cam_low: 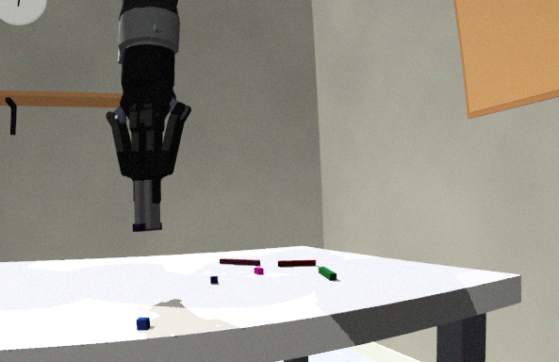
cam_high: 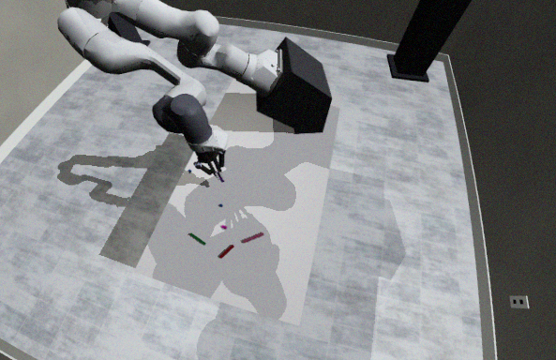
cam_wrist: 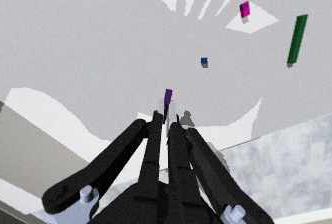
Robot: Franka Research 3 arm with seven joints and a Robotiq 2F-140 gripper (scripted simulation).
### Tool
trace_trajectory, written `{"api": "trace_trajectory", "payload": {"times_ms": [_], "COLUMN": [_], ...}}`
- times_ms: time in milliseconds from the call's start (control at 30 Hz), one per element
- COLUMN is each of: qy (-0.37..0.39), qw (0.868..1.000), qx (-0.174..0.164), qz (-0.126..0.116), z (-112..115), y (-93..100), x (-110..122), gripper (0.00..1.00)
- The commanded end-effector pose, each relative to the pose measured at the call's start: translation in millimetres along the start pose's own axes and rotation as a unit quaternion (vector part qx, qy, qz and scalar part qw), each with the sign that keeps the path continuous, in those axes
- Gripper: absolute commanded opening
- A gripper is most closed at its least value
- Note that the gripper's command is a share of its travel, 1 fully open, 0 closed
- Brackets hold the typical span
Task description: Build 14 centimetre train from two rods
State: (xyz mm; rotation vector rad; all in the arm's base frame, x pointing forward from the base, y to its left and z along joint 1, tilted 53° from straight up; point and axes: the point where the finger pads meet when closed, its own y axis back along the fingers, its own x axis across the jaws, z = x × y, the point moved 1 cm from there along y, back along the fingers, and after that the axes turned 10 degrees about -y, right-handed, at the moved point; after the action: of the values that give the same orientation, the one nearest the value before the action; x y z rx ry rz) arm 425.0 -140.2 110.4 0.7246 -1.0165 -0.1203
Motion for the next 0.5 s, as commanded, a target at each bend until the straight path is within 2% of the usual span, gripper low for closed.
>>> {"api": "trace_trajectory", "payload": {"times_ms": [0, 467], "qy": [-0.009, -0.009], "qw": [1.000, 1.000], "qx": [0.004, 0.004], "qz": [0.001, 0.001], "z": [-2, -2], "y": [-9.2, -62.0], "x": [1, 1], "gripper": [0.12, 0.12]}}
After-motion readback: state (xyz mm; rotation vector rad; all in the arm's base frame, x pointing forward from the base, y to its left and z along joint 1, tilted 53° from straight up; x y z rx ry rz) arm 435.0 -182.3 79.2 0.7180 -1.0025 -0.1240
